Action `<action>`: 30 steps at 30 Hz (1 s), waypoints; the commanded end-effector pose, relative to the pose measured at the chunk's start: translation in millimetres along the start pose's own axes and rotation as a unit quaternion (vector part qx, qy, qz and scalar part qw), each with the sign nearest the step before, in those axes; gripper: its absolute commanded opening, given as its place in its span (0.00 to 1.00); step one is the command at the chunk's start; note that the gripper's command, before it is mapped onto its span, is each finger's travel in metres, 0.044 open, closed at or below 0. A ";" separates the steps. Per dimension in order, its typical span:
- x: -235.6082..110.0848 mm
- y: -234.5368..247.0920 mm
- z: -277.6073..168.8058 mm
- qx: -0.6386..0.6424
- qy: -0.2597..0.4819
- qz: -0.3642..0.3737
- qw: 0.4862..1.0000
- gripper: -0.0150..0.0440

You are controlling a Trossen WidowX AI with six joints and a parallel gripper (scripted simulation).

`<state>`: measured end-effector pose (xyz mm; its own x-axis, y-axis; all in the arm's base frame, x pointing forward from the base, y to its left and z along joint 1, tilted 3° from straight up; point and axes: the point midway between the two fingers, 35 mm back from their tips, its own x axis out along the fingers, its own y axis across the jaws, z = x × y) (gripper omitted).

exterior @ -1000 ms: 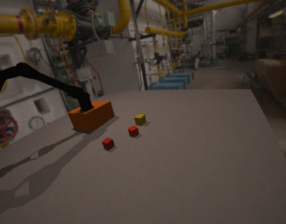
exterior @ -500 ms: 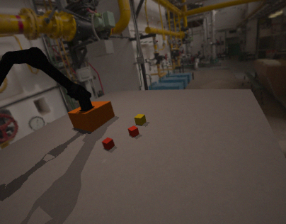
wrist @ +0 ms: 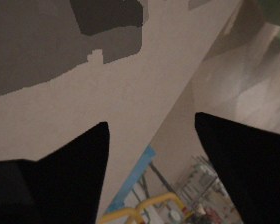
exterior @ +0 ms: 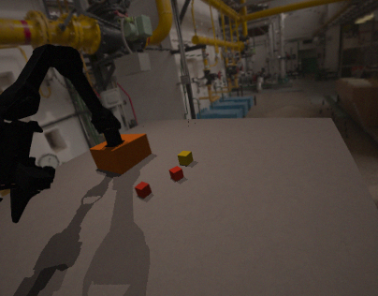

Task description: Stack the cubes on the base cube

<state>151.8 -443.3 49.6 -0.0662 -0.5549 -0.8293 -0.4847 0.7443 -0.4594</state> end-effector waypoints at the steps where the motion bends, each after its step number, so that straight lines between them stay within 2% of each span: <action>1: -27.2 22.2 56.1 -0.087 -0.063 0.030 0.994 0.70; 10: -98.2 89.3 148.1 -0.269 -0.180 0.092 0.942 0.70; 18: -162.5 163.2 189.7 -0.414 -0.260 0.148 0.860 0.70; 27: -165.3 169.6 192.1 -0.424 -0.265 0.152 0.853 0.70; 30: -140.9 182.7 202.5 -0.424 -0.265 0.152 0.853 0.70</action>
<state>251.9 -159.3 42.8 0.0106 0.0104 -0.9999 -0.9848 0.1734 -0.0086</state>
